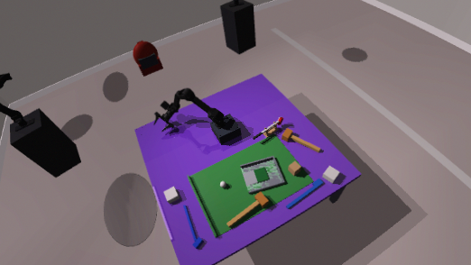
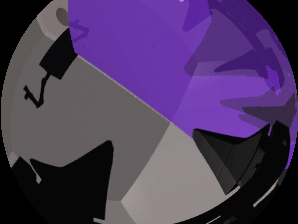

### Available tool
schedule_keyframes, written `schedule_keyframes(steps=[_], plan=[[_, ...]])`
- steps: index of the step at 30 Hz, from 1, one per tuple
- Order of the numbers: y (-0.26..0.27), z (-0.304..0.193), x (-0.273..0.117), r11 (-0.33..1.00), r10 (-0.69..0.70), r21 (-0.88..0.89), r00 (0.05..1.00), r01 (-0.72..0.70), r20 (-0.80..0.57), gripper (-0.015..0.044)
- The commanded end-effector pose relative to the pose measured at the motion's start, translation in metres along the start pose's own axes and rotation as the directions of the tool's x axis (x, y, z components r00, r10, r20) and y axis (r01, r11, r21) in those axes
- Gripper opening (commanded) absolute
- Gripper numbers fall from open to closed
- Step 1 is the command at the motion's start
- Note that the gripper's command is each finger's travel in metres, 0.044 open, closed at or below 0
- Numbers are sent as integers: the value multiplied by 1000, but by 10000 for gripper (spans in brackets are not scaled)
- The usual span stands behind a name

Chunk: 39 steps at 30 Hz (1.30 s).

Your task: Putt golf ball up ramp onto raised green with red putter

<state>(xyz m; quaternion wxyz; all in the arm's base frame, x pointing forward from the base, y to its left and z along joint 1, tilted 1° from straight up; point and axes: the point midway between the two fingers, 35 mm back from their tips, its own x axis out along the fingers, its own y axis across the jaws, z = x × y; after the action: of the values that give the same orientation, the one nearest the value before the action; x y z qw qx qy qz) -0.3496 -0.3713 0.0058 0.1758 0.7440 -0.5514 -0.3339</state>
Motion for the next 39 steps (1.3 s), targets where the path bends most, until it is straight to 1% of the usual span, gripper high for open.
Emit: schedule_keyframes(steps=[1,2,5,11,16,22,26,30,35,39], plan=[[-1,-1,1,1000,-3,-3,1000,3,0,426],[-2,-4,4,1000,-10,-11,1000,10,-2,440],[-15,-23,26,996,-63,-70,998,62,-13,440],[-58,-95,89,929,-230,-313,970,196,-74,440],[-106,-162,127,811,-370,-526,921,258,-119,440],[-174,-240,153,616,-529,-744,836,260,-146,440],[-223,-290,157,467,-627,-856,765,220,-146,440],[-275,-337,151,308,-717,-941,684,140,-133,440],[-343,-389,128,94,-818,-995,566,-39,-100,440],[-396,-425,98,-55,-884,-973,465,-225,-57,440]])
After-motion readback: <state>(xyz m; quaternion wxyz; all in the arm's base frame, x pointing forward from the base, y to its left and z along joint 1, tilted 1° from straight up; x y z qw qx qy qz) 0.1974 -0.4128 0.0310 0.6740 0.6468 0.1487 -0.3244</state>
